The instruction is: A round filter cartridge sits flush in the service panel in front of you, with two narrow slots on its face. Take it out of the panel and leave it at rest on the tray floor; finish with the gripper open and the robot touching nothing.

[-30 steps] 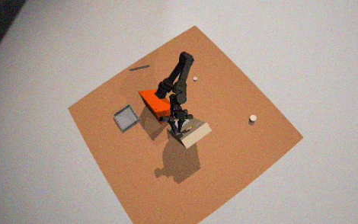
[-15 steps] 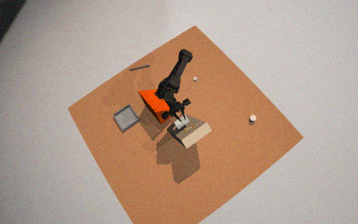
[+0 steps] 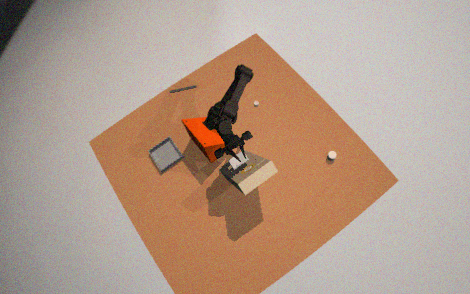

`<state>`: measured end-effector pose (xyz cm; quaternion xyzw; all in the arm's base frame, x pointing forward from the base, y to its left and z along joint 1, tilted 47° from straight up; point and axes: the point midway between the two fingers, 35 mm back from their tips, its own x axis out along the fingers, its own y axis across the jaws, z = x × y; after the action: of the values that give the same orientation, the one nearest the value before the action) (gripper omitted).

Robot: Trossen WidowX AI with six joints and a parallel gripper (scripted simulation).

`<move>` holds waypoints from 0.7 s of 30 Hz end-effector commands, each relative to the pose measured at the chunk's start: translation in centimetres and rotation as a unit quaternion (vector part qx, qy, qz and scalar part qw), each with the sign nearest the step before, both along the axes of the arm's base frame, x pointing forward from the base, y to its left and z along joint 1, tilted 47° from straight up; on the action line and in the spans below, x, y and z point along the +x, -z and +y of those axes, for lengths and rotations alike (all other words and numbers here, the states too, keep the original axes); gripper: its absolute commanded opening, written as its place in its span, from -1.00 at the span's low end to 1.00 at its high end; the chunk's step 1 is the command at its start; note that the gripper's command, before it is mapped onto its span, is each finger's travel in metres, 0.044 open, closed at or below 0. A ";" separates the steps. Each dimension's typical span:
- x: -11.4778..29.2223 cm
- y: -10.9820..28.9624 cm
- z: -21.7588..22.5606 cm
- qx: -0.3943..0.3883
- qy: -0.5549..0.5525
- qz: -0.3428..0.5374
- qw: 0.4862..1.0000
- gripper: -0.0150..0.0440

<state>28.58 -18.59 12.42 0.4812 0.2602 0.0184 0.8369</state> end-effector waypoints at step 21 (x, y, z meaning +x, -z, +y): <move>3.2 2.0 1.4 0.008 0.001 0.004 1.000 -0.09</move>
<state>31.53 -17.57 11.18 0.4811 0.2575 0.0195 0.8378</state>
